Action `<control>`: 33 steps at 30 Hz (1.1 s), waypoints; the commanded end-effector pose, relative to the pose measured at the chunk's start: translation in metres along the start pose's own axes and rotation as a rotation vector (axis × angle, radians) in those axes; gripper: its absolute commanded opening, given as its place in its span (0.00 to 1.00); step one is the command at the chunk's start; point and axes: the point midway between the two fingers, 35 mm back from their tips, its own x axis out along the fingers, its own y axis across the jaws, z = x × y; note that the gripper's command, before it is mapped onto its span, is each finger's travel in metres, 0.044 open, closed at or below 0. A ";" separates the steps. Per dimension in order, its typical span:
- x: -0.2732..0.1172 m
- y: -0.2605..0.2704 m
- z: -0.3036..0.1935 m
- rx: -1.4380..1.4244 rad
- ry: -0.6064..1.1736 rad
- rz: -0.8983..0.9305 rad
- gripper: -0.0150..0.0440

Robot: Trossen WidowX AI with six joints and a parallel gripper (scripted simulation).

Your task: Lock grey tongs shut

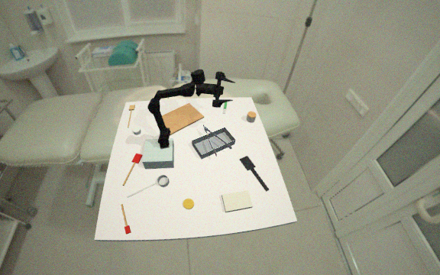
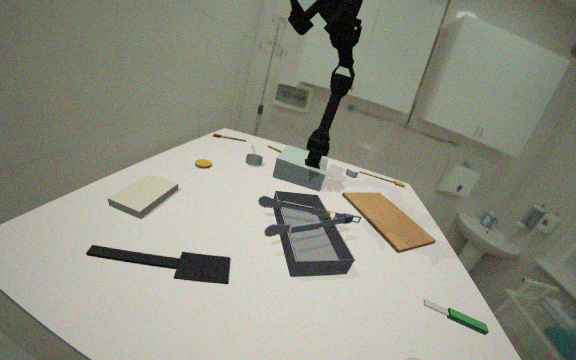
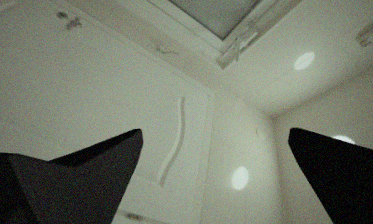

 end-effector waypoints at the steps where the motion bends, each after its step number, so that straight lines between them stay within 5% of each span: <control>1: 0.007 0.024 0.049 -0.010 -0.138 0.077 1.00; 10: -0.008 0.104 0.183 -0.052 -0.544 0.351 1.00; 19: -0.083 0.187 0.291 -0.113 -0.938 0.711 1.00; 29: -0.205 0.259 0.346 -0.228 -1.272 1.211 1.00; 33: -0.214 0.262 0.347 -0.239 -1.288 1.248 1.00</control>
